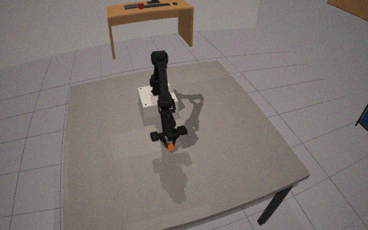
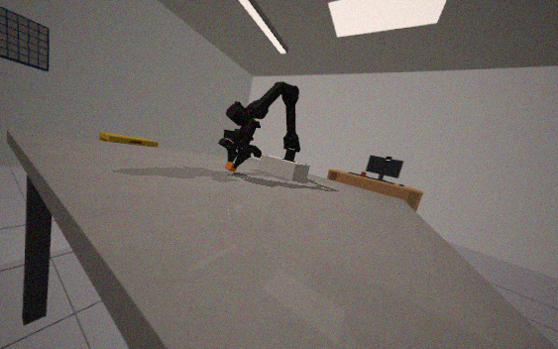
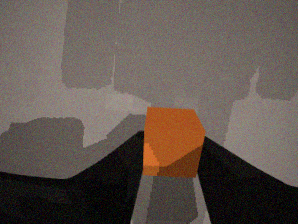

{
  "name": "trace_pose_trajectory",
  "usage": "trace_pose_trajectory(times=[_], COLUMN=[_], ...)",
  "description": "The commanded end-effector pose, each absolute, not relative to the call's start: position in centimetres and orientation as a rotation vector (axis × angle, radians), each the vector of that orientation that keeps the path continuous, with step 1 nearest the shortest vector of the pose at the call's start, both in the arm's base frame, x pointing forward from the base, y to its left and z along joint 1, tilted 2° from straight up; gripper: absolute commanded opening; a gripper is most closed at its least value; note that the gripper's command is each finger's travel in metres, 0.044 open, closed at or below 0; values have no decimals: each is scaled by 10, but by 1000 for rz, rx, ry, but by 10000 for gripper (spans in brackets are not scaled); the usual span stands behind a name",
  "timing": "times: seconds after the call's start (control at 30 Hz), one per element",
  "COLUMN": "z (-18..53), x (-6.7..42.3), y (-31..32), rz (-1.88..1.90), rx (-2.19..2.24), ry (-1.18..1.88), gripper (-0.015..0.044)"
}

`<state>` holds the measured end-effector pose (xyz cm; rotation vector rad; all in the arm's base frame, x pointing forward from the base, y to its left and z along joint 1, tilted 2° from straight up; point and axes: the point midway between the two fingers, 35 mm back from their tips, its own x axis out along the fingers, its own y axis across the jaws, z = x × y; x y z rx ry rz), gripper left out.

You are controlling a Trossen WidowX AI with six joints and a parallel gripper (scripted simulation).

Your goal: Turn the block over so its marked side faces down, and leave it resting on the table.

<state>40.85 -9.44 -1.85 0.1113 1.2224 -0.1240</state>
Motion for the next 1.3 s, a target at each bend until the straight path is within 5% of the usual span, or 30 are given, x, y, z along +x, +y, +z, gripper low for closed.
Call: trace_pose_trajectory(times=[0.0, 1.27], z=[-17, -48], x=[407, 409], y=[-93, -94], rz=[-124, -143], rx=[113, 75], ry=[1170, 663], gripper=[0, 0])
